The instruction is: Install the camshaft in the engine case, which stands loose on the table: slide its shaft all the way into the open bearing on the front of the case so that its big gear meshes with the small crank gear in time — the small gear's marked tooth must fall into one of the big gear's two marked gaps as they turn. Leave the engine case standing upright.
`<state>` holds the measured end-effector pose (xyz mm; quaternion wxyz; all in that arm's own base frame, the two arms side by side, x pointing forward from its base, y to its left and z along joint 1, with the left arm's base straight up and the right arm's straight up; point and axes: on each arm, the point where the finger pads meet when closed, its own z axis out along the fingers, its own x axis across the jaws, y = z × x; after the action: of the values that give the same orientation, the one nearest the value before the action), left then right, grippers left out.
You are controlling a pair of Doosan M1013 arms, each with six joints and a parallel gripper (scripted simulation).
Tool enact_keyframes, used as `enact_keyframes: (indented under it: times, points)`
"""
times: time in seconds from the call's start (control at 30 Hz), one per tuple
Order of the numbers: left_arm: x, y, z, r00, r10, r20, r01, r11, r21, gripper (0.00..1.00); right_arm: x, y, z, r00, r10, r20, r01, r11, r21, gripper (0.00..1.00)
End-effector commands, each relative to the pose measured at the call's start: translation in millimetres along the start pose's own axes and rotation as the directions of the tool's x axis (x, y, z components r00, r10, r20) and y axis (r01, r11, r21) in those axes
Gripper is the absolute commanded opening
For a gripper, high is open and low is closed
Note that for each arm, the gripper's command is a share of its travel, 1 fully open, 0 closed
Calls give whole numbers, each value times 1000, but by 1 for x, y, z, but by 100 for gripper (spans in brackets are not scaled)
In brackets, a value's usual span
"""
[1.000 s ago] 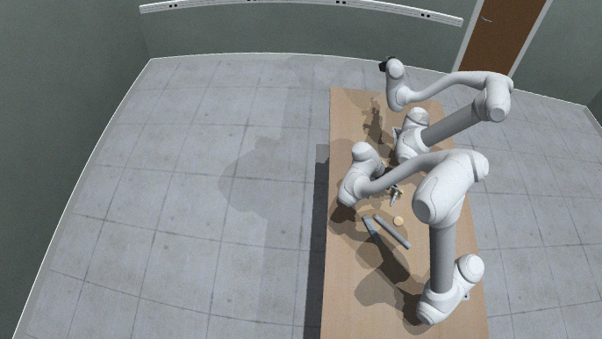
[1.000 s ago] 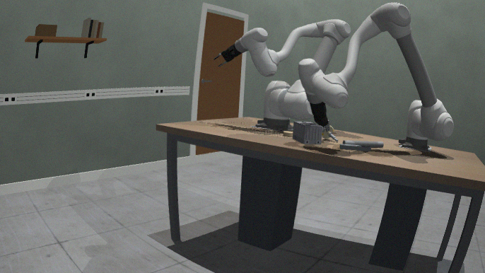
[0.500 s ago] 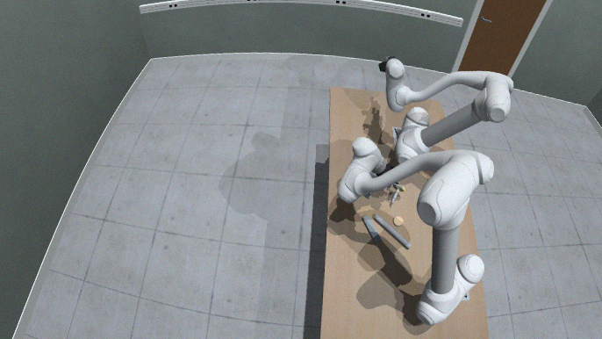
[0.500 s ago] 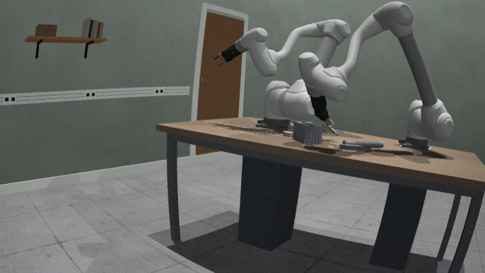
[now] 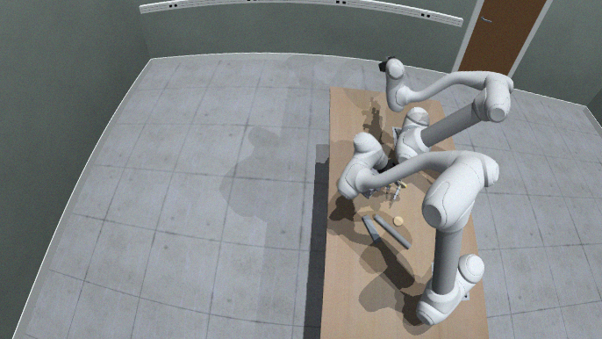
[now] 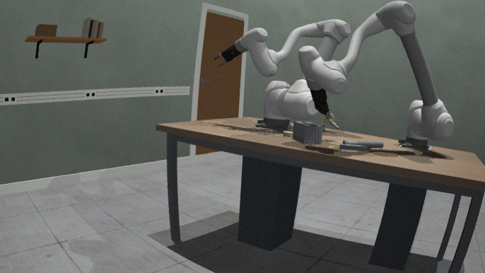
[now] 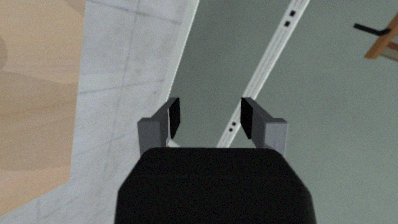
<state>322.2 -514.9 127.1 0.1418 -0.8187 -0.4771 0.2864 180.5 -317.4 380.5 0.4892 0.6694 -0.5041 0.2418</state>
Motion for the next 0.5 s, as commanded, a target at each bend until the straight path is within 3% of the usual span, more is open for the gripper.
enact_keyframes:
  times: [0.0, 0.47]
  points:
    - [-2, -2, -4, 1000, 1, 0, -1, 1000, -1, 29, 0, 0, 0, 1000, 0, 0, 0, 1000, 0, 100]
    - [-2, -3, -5, 1000, 1, 0, -1, 1000, -1, 29, 0, 0, 0, 1000, 0, 0, 0, 1000, 0, 100]
